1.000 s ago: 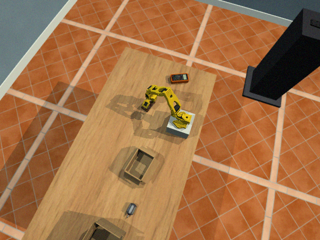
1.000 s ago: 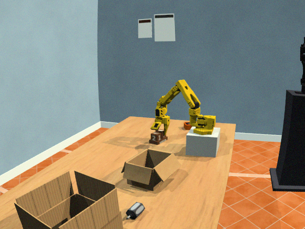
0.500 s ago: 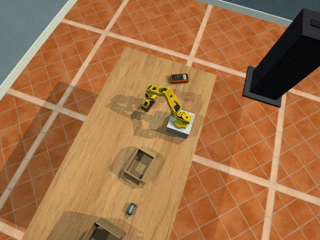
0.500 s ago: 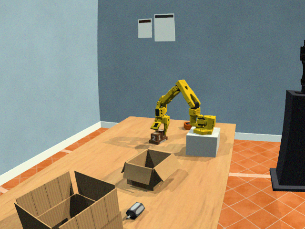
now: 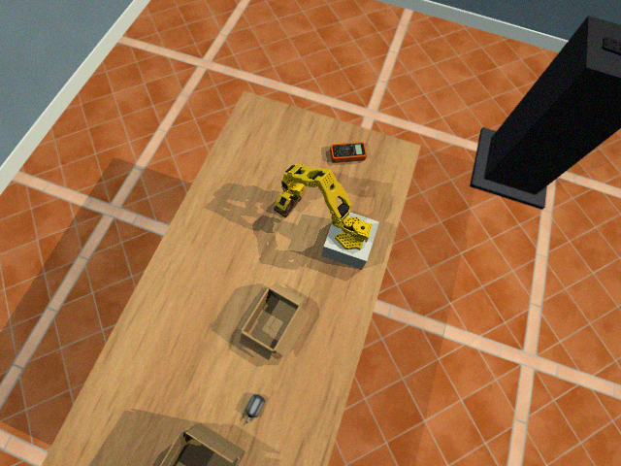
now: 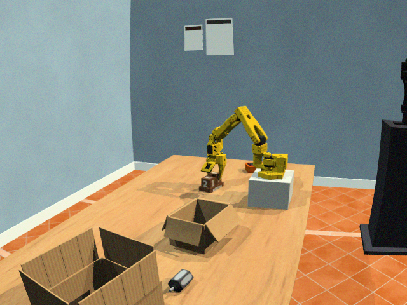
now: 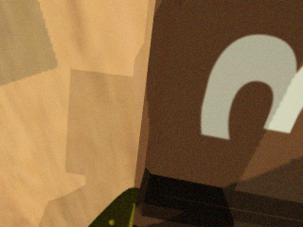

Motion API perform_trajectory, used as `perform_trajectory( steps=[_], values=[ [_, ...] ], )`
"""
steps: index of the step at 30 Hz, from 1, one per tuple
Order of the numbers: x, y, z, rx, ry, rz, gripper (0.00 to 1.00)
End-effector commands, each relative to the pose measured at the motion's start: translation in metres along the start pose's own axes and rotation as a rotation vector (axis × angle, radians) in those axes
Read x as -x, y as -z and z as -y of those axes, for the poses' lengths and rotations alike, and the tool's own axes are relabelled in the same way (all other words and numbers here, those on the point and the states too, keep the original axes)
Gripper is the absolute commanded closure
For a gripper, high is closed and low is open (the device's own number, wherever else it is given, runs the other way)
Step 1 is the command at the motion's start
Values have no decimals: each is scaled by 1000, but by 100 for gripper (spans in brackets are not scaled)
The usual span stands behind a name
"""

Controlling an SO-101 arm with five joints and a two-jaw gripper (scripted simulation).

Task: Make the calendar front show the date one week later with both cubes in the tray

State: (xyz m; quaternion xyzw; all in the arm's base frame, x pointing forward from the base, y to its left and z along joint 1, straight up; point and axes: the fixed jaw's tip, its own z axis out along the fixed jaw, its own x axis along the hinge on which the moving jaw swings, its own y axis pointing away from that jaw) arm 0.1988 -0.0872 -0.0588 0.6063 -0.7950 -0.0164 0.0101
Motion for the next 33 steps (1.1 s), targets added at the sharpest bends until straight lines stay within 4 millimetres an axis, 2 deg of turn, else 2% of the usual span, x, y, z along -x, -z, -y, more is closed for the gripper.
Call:
perform_trajectory(
  steps=[1,33],
  values=[
    [-1,7,6,-27,-14,-2,100],
    [-1,14,6,-27,-14,-2,100]
  ],
)
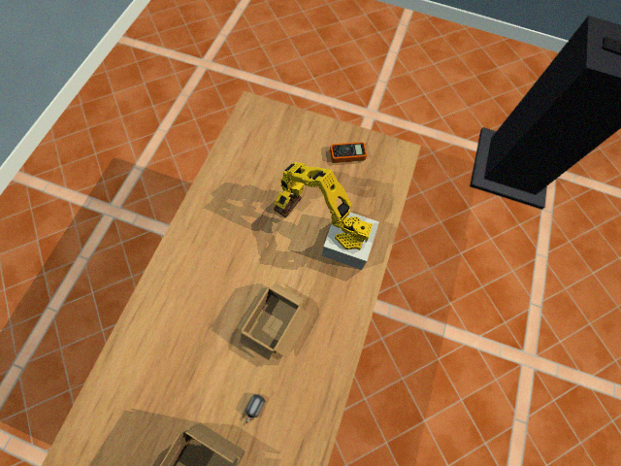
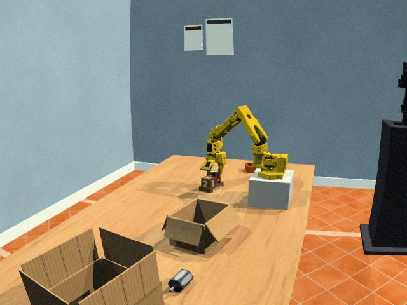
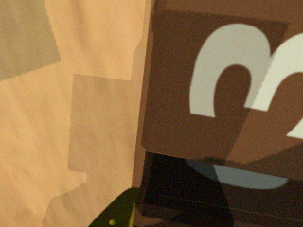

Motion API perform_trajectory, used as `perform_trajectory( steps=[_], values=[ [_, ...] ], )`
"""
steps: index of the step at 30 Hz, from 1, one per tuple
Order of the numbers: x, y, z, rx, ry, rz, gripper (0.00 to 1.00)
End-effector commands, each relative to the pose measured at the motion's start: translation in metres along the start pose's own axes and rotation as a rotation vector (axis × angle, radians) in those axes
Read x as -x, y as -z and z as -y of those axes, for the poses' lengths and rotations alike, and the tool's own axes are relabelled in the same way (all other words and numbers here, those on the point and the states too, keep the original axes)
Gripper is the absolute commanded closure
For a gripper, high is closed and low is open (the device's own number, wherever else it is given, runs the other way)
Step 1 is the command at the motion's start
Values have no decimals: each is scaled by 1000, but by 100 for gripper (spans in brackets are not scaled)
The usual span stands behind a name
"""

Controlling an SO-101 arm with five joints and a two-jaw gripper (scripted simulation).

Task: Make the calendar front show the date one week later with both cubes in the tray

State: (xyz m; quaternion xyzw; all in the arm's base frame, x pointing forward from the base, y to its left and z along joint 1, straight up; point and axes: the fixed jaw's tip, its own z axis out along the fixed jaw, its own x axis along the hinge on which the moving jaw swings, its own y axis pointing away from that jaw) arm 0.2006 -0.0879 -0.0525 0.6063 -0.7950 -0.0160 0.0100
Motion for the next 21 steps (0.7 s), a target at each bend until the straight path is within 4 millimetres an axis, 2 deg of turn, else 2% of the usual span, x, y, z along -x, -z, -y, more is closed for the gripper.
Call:
perform_trajectory(
  steps=[1,21],
  values=[
    [-1,9,4,-26,-14,-2,100],
    [0,37,-2,-26,-14,-2,100]
  ],
)
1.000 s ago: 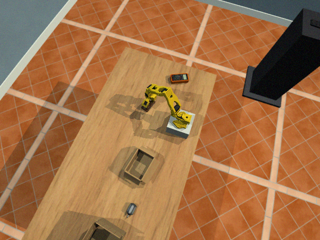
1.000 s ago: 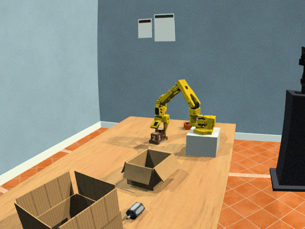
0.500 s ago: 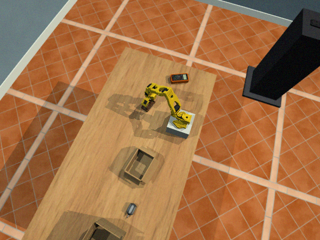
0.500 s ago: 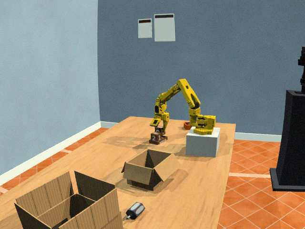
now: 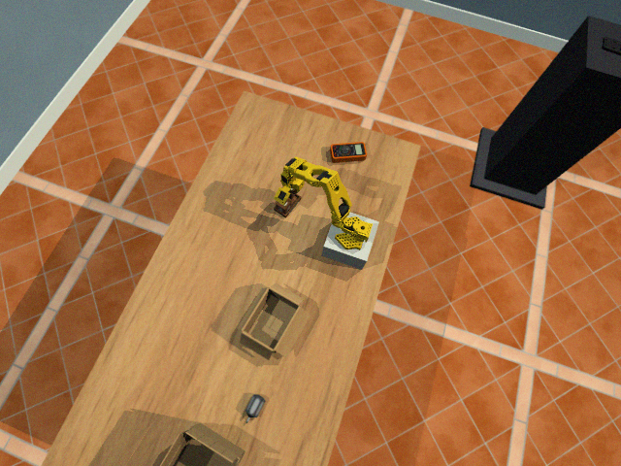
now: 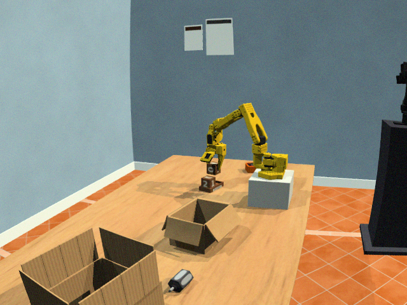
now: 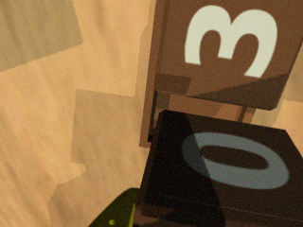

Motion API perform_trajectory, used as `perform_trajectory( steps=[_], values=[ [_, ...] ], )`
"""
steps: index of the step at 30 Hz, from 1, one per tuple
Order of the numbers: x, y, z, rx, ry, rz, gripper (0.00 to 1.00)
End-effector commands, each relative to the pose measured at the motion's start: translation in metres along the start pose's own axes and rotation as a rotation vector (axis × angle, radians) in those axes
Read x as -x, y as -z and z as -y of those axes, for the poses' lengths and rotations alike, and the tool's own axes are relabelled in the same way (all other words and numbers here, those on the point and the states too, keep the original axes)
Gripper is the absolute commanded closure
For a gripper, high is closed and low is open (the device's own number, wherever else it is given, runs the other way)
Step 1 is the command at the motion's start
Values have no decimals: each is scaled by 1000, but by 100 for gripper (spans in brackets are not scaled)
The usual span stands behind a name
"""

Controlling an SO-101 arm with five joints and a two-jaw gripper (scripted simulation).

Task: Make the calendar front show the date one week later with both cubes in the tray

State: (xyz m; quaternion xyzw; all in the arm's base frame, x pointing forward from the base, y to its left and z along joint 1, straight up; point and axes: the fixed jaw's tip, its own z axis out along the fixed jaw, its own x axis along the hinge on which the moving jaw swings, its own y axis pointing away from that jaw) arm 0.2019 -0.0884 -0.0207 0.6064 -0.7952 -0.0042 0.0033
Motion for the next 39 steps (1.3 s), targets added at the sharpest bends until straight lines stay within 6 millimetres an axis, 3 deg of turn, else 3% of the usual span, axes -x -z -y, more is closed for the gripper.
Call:
perform_trajectory(
  steps=[1,39],
  values=[
    [0,5,-3,1,-14,2,100],
    [0,22,-3,1,-14,2,100]
  ],
)
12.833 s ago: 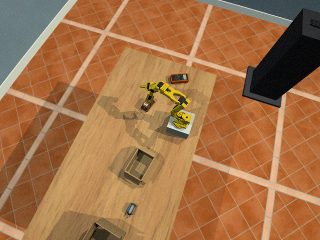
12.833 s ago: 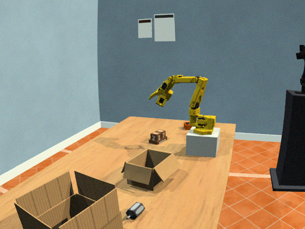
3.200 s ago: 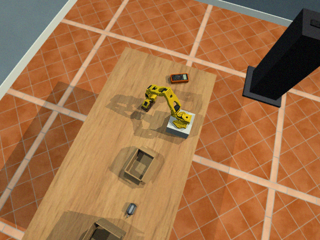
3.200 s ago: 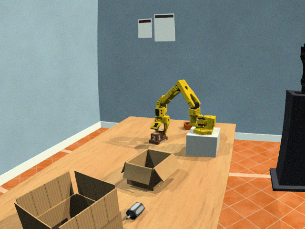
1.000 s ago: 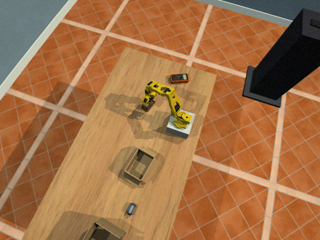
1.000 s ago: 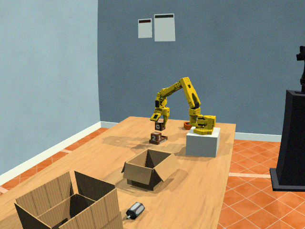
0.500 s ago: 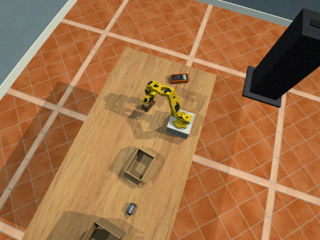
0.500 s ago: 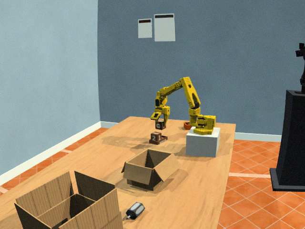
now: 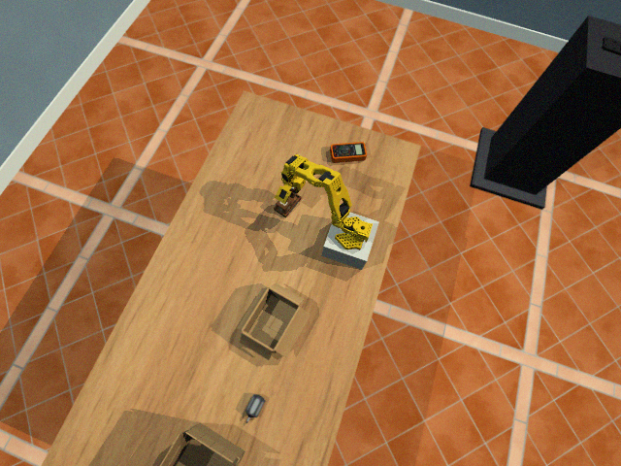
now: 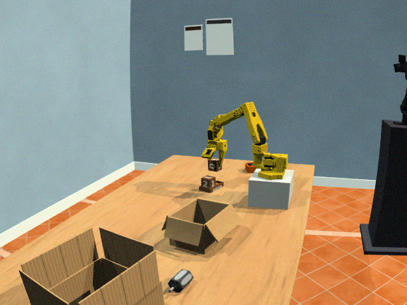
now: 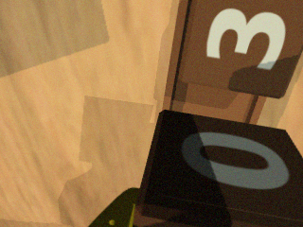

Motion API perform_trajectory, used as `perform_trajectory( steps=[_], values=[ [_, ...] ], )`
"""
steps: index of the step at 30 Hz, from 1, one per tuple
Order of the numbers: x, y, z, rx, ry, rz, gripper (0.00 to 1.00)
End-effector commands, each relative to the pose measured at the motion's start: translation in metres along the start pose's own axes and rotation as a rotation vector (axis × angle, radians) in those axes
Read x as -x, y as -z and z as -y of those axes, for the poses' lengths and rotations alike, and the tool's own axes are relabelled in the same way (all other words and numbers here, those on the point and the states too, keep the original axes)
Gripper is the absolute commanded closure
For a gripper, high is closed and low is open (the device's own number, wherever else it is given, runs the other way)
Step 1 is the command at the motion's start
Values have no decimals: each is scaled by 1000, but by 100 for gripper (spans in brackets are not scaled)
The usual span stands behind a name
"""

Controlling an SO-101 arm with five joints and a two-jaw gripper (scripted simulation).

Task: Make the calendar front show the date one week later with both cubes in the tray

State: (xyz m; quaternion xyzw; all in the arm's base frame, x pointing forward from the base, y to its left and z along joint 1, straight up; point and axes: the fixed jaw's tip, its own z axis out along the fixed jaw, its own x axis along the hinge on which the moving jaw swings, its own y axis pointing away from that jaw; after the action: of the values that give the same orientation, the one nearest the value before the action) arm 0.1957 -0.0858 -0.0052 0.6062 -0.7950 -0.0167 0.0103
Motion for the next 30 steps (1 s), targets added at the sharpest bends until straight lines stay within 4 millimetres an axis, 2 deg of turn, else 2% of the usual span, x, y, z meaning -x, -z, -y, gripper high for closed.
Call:
perform_trajectory(
  steps=[1,2,22,26,30],
  values=[
    [-1,7,4,-28,-14,-2,100],
    [-1,14,8,-63,-11,-7,100],
    [2,14,8,-63,1,-7,100],
    [16,14,6,-63,66,-7,100],
    [43,14,0,-62,189,-8,100]
  ],
)
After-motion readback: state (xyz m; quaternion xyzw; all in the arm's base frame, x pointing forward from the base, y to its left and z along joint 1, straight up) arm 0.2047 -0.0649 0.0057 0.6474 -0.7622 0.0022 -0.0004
